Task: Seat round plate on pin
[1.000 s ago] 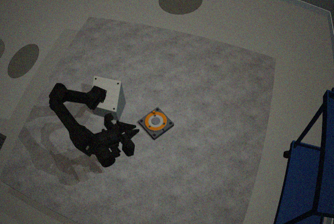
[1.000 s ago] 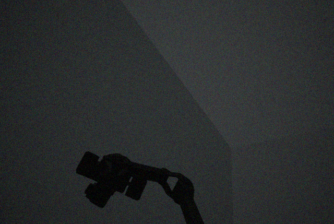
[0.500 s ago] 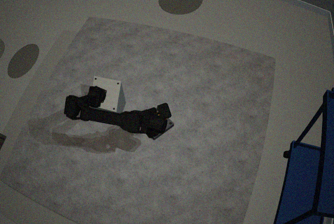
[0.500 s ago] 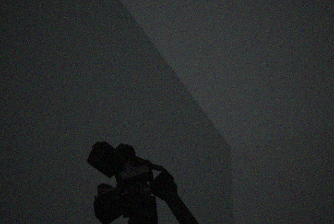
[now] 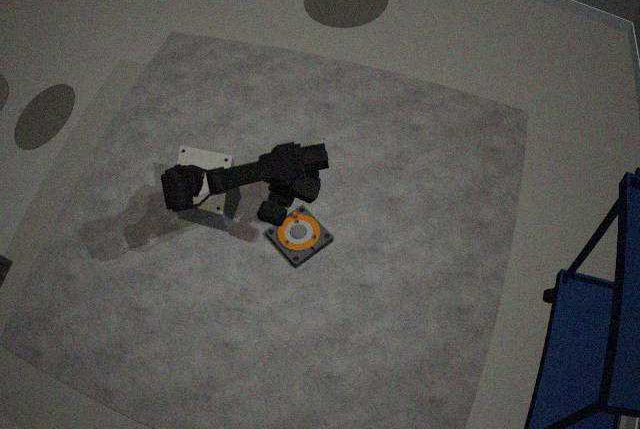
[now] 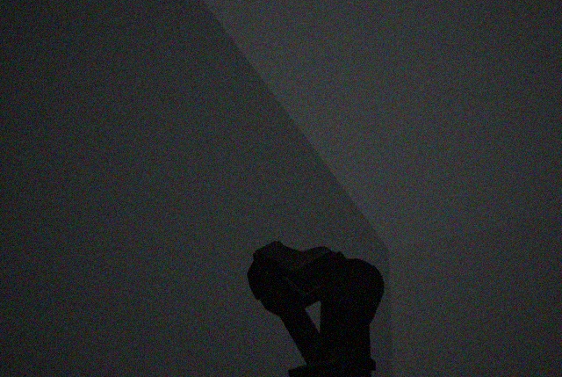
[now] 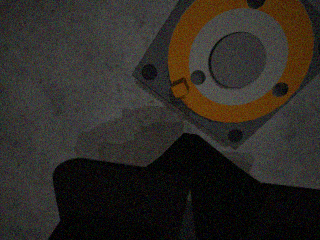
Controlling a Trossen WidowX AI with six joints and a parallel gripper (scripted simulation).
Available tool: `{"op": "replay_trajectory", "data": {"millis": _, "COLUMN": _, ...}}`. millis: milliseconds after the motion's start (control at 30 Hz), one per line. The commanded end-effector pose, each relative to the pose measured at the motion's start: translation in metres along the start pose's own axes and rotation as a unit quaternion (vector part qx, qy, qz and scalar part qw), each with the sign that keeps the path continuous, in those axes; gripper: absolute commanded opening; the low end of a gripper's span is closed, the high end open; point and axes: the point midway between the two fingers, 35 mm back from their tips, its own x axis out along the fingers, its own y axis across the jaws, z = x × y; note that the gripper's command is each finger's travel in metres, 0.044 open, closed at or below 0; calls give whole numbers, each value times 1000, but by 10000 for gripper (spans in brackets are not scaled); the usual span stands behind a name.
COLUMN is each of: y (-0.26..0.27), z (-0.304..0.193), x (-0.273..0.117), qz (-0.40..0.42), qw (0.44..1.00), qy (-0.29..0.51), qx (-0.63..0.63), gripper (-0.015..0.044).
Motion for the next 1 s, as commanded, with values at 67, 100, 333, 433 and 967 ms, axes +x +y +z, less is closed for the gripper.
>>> {"op": "replay_trajectory", "data": {"millis": 67, "y": 1, "z": -1, "x": 3, "qz": -18, "qw": 1000, "qy": -10, "qx": -23, "gripper": 0}}
{"op": "replay_trajectory", "data": {"millis": 100, "y": 2, "z": -1, "x": 3, "qz": -18, "qw": 1000, "qy": -10, "qx": -23, "gripper": 0}}
{"op": "replay_trajectory", "data": {"millis": 333, "y": 3, "z": 2, "x": 21, "qz": -18, "qw": 1000, "qy": -10, "qx": -23, "gripper": 0}}
{"op": "replay_trajectory", "data": {"millis": 433, "y": 2, "z": 2, "x": 38, "qz": -18, "qw": 1000, "qy": -11, "qx": -23, "gripper": 0}}
{"op": "replay_trajectory", "data": {"millis": 967, "y": 6, "z": 7, "x": 51, "qz": -19, "qw": 1000, "qy": -11, "qx": -23, "gripper": 0}}
